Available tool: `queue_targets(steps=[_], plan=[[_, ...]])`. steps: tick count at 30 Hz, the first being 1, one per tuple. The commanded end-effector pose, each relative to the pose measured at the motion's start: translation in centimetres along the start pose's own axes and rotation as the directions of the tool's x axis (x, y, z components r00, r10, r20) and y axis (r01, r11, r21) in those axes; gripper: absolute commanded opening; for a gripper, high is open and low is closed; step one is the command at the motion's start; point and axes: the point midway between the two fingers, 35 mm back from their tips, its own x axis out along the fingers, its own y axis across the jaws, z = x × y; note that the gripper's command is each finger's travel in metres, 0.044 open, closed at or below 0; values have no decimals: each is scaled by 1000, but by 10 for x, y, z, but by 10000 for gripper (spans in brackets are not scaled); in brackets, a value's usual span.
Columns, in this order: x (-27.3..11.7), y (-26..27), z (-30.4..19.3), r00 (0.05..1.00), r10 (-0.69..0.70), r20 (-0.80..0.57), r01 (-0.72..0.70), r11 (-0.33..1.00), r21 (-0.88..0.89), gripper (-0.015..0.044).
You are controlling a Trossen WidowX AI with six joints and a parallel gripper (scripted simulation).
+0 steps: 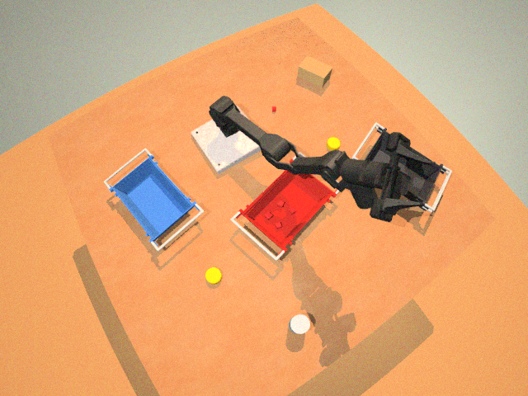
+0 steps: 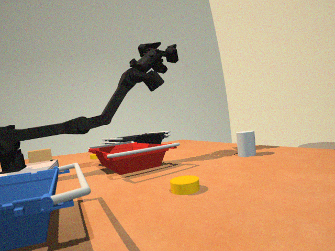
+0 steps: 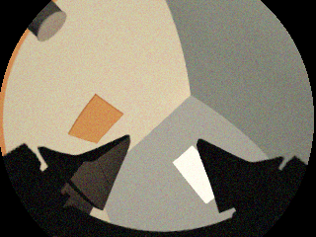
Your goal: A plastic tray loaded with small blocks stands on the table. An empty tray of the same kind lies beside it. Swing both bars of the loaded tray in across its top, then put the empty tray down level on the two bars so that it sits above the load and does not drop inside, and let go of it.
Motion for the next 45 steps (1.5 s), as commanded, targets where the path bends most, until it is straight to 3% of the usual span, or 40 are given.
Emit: queue_targets(steps=[1, 8, 12, 19, 27, 37, 45], plan=[[0, 0, 0, 1000, 0, 0, 0, 1000, 0, 374], [0, -2, 0, 1000, -2, -1, 2, 1000, 1, 190], [6, -37, -10, 998, -53, -30, 54, 998, 26, 85], [11, -145, -48, 969, -205, -140, 220, 970, 104, 84], [-9, -261, -114, 881, -360, -307, 425, 887, 179, 84], [-56, -344, -197, 730, -472, -494, 632, 741, 227, 84], [-93, -376, -271, 647, -431, -629, 684, 692, 230, 84]])
